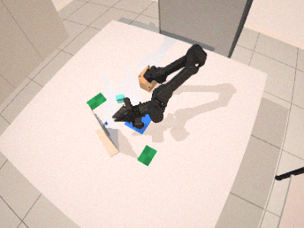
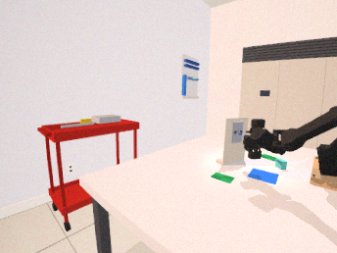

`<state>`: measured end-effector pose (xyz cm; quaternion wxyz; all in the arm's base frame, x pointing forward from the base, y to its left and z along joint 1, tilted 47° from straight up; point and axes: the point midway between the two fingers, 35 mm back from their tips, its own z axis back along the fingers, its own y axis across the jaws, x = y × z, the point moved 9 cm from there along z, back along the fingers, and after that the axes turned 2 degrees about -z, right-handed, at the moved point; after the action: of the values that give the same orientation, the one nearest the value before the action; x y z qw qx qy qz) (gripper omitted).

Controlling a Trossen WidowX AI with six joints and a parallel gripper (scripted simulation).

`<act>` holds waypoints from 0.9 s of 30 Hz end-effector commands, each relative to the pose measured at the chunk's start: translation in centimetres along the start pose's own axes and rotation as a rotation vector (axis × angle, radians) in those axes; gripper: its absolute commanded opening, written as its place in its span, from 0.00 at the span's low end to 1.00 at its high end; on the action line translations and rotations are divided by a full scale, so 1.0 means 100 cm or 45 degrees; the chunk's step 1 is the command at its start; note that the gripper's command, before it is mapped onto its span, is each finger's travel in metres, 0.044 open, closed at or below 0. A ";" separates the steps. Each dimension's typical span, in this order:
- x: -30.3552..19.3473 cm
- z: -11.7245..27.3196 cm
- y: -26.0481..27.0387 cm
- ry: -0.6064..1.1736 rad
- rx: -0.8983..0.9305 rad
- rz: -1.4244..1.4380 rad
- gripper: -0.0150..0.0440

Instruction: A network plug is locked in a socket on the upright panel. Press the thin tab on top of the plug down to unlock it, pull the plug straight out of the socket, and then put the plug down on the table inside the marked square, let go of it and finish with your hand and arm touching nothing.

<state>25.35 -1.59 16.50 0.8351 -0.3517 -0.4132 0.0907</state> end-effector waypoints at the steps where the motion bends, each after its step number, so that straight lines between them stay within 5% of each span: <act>1: 0.002 -0.005 -0.001 -0.004 -0.001 0.001 0.52; 27: 0.009 -0.036 0.000 -0.006 -0.002 0.002 0.52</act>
<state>28.20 -2.83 15.63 0.8347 -0.3520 -0.4136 0.0907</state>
